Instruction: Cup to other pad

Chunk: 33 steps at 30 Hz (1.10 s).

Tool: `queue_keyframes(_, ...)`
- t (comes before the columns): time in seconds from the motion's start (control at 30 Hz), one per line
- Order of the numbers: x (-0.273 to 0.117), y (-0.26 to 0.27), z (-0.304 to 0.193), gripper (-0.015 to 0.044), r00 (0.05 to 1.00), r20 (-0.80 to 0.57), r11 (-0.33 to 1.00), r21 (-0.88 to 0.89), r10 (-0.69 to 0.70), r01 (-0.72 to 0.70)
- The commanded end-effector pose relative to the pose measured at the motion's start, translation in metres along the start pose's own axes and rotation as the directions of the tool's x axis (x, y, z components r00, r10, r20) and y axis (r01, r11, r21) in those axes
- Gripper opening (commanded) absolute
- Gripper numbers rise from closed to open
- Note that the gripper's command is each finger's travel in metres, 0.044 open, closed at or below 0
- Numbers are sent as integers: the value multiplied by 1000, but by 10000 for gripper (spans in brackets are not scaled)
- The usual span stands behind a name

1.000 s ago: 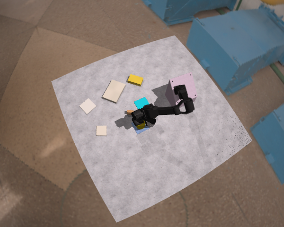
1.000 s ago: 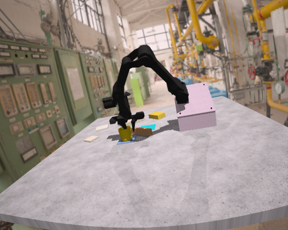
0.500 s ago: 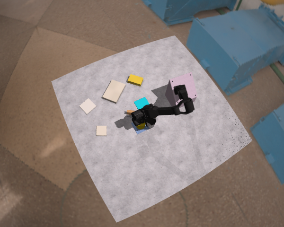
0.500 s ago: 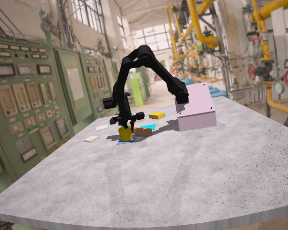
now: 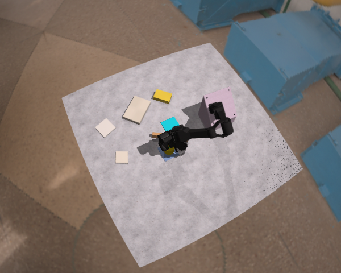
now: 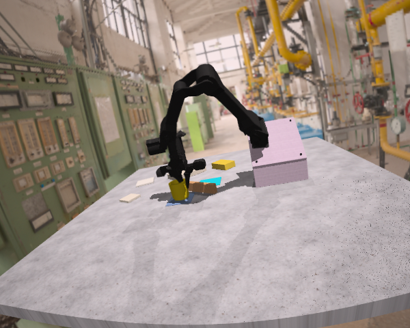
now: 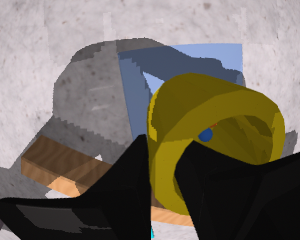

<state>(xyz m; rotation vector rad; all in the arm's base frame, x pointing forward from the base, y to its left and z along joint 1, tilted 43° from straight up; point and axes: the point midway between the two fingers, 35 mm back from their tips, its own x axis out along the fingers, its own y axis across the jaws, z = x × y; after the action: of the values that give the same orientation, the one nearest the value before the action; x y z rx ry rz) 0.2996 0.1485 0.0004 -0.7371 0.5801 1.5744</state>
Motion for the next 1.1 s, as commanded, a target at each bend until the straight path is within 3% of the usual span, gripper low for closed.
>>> queue_keyframes(0.0,-9,-2,0,0,1000,0,1000,-6,-5,5)
queue_keyframes(0.47,-59,-1,-5,0,1000,4,1000,0,-4,4)
queue_keyframes(1.07,-58,-1,-6,0,1000,-1,1000,8,-5,5)
